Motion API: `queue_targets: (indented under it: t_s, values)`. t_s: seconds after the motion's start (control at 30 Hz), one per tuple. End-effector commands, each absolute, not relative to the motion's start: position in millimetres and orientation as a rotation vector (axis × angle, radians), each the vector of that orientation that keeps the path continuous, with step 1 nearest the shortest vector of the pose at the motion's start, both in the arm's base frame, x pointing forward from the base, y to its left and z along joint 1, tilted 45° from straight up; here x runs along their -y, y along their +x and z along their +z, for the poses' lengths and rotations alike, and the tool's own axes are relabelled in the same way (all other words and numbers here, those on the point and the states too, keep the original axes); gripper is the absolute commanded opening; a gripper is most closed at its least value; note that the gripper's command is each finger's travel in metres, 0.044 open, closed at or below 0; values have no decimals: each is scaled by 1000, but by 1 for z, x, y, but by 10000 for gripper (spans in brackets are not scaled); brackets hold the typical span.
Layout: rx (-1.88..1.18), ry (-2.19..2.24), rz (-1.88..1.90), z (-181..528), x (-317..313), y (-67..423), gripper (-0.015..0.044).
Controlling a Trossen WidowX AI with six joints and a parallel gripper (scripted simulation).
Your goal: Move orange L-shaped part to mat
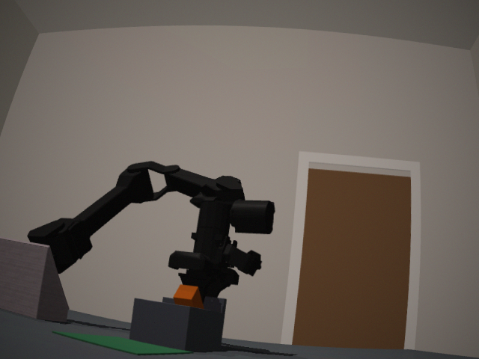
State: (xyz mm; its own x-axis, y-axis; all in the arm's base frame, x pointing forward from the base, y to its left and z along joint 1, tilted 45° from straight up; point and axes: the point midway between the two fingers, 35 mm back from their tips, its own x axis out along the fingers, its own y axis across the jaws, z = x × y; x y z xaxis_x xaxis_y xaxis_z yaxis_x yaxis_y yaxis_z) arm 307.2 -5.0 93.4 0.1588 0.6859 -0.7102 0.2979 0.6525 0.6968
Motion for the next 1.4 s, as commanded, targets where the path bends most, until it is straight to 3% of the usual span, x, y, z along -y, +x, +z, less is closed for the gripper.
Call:
queue_targets:
  t_s: [0.0, 0.2, 1.37]
  values:
    - [-1421, 872, 327, 111, 29, 307, 180]
    - [-1423, 875, 330, 152, 77, 290, 180]
    - [-1425, 884, 329, 149, 74, 290, 180]
